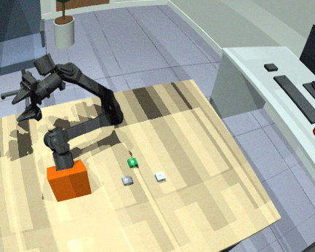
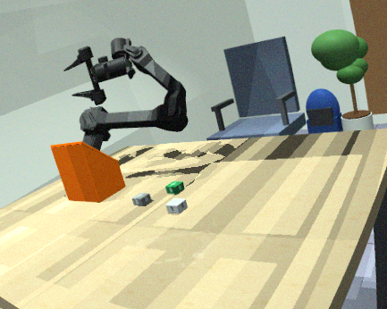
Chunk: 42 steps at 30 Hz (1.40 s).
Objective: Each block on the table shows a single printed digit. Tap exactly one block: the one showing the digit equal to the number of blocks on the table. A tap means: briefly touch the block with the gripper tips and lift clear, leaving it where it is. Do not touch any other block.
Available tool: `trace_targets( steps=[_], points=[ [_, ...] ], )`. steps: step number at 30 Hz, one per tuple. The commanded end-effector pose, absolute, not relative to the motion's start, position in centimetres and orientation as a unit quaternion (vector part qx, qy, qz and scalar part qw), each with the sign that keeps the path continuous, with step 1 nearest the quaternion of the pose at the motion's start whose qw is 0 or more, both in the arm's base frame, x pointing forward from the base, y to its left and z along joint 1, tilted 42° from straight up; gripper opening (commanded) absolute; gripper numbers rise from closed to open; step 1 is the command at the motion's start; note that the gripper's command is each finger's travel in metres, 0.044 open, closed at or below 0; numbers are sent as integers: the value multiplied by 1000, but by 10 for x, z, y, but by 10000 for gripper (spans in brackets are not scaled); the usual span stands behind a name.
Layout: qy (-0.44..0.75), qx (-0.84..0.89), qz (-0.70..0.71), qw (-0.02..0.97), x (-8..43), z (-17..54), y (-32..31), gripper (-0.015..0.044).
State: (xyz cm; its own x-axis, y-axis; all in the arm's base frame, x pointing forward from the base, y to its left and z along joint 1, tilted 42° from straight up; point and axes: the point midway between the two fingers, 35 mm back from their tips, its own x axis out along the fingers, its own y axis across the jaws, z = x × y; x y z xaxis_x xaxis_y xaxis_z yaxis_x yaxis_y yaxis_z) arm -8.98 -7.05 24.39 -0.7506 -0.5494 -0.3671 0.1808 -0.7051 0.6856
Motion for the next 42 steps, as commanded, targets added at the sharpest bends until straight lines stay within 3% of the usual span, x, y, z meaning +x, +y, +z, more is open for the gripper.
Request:
trace_targets(
  steps=[1,12,24,33,42],
  points=[
    [-319,289,-878,212,-90,244,-72,400],
    [-19,454,-769,449,-60,213,-157,400],
    [332,470,-470,669,53,153,-210,400],
    [534,384,-166,734,156,95,-178,400],
    [656,258,151,693,224,31,-88,400]
  ],
)
